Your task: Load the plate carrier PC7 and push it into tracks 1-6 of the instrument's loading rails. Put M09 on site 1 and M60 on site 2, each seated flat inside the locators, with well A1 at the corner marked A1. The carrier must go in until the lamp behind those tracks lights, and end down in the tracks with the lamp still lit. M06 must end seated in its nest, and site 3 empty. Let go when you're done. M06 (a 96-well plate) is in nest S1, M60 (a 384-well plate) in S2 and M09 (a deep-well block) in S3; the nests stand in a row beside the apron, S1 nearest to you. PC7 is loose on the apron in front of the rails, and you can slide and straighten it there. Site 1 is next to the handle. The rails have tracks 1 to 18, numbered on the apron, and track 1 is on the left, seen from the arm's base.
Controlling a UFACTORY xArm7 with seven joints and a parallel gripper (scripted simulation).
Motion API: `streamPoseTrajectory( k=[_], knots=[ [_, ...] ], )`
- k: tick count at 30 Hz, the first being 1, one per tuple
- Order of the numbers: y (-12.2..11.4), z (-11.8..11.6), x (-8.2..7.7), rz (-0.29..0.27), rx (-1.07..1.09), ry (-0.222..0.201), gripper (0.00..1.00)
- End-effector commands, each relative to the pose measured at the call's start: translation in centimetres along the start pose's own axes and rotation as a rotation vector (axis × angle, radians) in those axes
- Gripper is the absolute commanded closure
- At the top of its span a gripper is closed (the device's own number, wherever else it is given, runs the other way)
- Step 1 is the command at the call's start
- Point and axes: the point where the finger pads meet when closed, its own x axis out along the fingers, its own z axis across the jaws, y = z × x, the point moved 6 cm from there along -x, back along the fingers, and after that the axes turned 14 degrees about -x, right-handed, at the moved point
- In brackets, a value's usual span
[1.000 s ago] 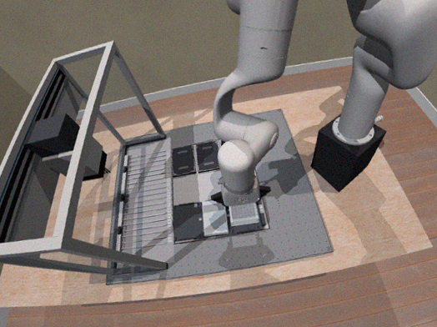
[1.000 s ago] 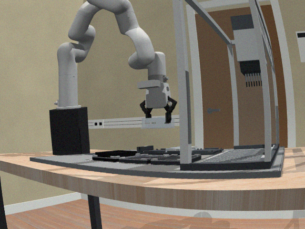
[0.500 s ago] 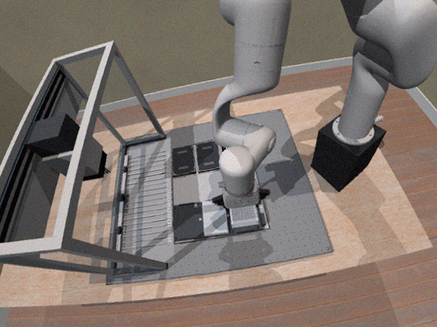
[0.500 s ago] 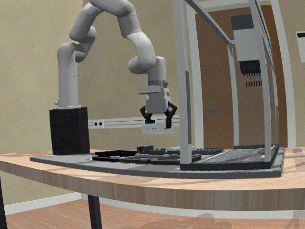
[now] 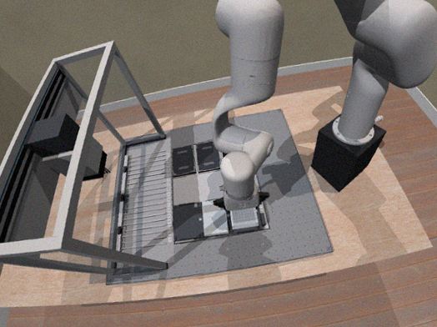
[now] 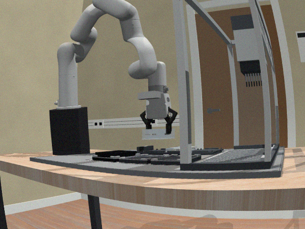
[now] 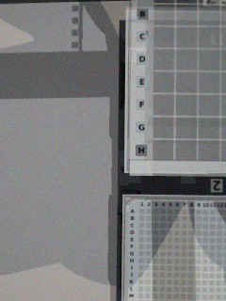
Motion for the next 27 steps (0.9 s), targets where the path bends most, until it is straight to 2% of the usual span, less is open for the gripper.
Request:
streamPoseTrajectory(
  k=[1,17,27],
  knots=[
    [0.0,-0.1,0.8,-0.001,0.000,0.004,1.00],
    [0.0,-0.1,3.2,-0.001,0.000,0.004,1.00],
    [0.0,-0.1,3.2,-0.001,0.000,0.004,1.00]
  ],
)
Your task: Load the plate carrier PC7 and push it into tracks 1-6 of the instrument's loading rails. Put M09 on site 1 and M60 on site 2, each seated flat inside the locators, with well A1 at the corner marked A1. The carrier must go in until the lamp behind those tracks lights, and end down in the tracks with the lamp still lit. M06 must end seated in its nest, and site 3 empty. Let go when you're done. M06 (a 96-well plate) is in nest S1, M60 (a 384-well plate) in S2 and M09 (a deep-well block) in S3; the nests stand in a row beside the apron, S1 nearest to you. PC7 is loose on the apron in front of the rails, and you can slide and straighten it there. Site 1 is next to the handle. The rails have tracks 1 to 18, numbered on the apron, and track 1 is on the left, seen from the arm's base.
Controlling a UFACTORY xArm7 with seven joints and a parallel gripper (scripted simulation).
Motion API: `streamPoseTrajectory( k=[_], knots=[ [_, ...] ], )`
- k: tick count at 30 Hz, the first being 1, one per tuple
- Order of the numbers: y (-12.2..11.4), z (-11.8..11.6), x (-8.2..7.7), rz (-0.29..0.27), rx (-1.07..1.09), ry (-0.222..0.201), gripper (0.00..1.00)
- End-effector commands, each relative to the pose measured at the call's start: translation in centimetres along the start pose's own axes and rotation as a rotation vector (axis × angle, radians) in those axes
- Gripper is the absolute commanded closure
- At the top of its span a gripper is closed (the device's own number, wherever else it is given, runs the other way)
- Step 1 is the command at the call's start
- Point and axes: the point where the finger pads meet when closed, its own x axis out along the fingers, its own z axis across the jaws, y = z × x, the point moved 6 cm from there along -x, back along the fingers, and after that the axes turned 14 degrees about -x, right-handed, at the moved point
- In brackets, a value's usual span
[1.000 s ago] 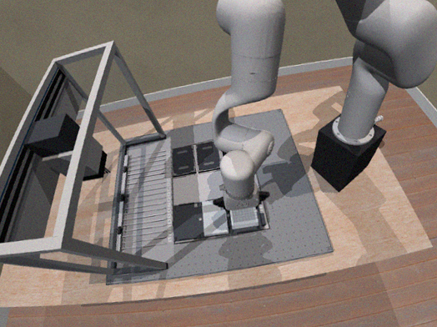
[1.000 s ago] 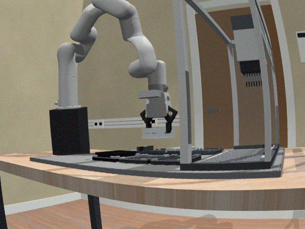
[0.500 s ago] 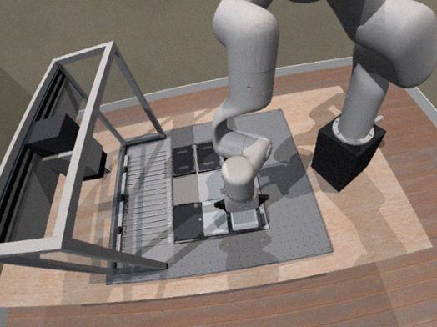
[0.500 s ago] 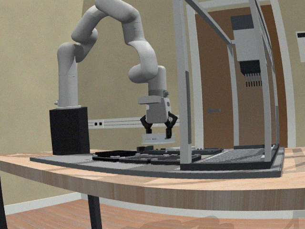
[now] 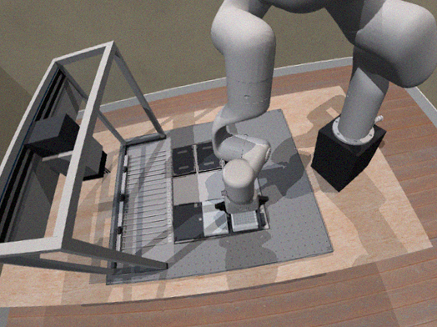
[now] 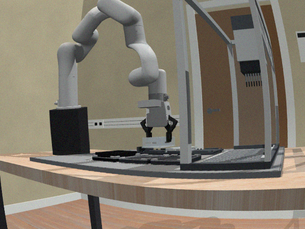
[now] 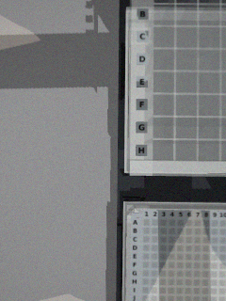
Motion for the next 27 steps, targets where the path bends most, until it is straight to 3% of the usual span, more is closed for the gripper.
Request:
streamPoseTrajectory(
  k=[1,27],
  knots=[
    [-0.04,-0.13,-0.06,-0.001,0.000,0.004,1.00],
    [-0.04,-0.13,0.74,-0.001,0.000,0.004,1.00]
  ],
)
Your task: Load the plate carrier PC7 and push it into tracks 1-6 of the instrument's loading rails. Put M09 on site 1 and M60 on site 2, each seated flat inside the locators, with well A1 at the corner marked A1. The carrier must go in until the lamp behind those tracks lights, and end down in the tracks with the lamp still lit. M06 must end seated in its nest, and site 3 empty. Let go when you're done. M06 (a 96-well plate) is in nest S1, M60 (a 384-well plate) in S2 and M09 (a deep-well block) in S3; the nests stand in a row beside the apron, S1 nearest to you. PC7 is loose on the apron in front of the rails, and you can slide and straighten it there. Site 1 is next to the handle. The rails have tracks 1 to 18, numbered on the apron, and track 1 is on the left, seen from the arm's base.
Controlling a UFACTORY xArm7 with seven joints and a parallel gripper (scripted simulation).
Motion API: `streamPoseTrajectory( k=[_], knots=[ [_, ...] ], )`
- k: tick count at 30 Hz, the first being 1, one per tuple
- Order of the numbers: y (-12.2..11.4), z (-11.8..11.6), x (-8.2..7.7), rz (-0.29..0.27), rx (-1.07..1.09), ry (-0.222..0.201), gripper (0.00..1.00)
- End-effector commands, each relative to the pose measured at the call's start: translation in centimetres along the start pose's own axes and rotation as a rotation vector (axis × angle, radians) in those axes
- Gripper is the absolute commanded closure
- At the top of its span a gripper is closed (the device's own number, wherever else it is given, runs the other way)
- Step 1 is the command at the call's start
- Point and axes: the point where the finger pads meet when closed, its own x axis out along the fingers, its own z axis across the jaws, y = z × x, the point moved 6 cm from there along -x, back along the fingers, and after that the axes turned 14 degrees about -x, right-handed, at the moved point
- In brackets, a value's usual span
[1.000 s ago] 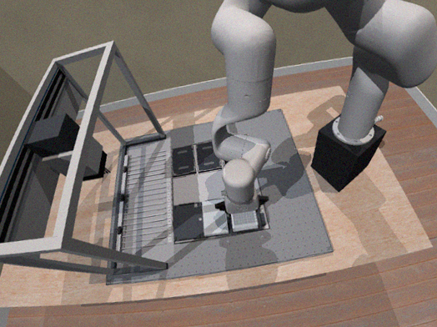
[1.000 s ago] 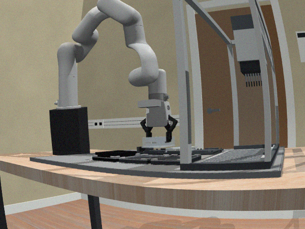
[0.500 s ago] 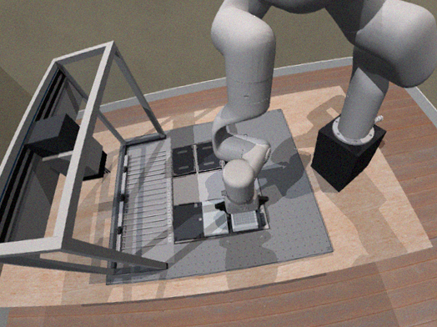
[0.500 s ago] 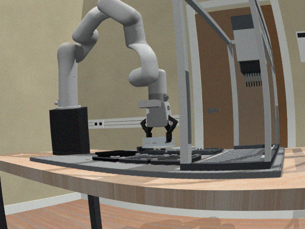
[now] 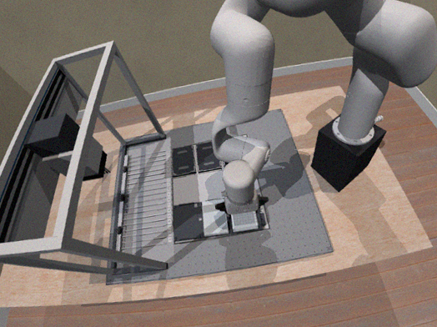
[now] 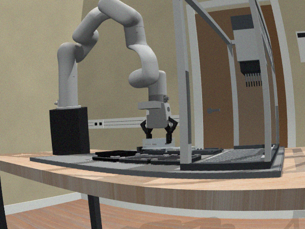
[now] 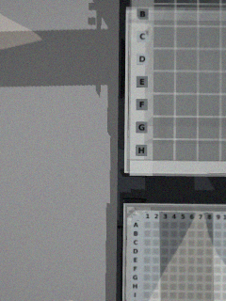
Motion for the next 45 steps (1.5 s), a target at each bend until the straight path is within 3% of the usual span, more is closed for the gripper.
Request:
streamPoseTrajectory(
  k=[1,29,30,45],
  knots=[
    [-0.04,-0.14,0.26,-0.001,0.000,0.004,1.00],
    [-0.04,-0.14,0.74,-0.001,0.000,0.004,1.00],
    [-0.04,-0.14,0.78,-0.001,0.000,0.004,0.00],
    [-0.04,-0.14,0.78,-0.001,0.000,0.004,0.00]
  ],
)
